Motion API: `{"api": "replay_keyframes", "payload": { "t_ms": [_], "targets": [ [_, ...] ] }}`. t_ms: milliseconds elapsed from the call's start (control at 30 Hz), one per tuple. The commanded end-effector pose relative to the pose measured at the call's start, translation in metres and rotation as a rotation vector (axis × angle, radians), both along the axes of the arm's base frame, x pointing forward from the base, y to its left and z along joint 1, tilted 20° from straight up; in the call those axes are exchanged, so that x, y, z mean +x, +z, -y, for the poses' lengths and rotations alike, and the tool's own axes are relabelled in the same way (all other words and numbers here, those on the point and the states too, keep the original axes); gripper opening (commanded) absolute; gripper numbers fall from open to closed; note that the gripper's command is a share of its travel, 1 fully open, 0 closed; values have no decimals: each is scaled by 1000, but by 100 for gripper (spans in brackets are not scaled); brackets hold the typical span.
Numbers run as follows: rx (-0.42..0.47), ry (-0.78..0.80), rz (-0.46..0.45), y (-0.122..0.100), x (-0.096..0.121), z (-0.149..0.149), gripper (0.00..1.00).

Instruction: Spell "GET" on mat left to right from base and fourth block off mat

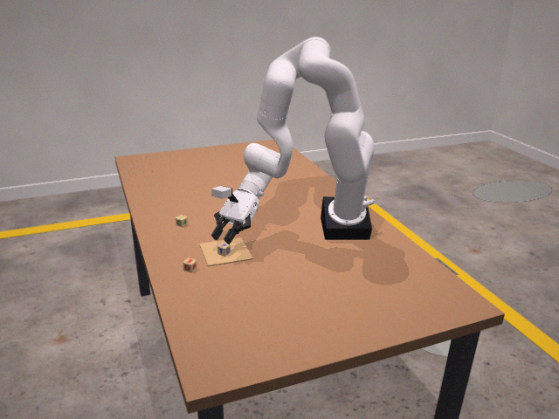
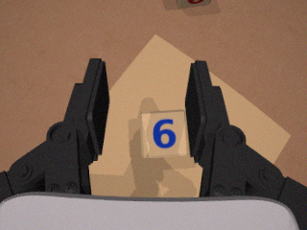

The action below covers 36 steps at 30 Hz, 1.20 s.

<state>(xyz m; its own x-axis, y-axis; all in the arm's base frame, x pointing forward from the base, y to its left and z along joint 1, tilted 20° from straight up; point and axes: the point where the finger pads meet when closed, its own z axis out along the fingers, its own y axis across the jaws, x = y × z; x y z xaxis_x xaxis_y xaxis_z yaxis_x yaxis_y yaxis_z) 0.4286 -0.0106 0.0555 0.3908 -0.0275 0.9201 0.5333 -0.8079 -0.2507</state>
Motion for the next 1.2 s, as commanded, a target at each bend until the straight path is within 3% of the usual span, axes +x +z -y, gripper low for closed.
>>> {"api": "replay_keyframes", "payload": {
  "t_ms": [0, 467, 500, 967, 1033, 1167],
  "targets": [
    [25, 98, -92, 1, -7, -15, 47],
    [12, 242, -282, -2, -23, -31, 47],
    [-3, 270, -333, -3, -27, -32, 47],
    [-132, 343, -561, -4, -36, -25, 47],
    [-132, 343, -561, -4, -36, -25, 47],
    [-210, 341, -642, -2, -34, -17, 47]
  ]
}}
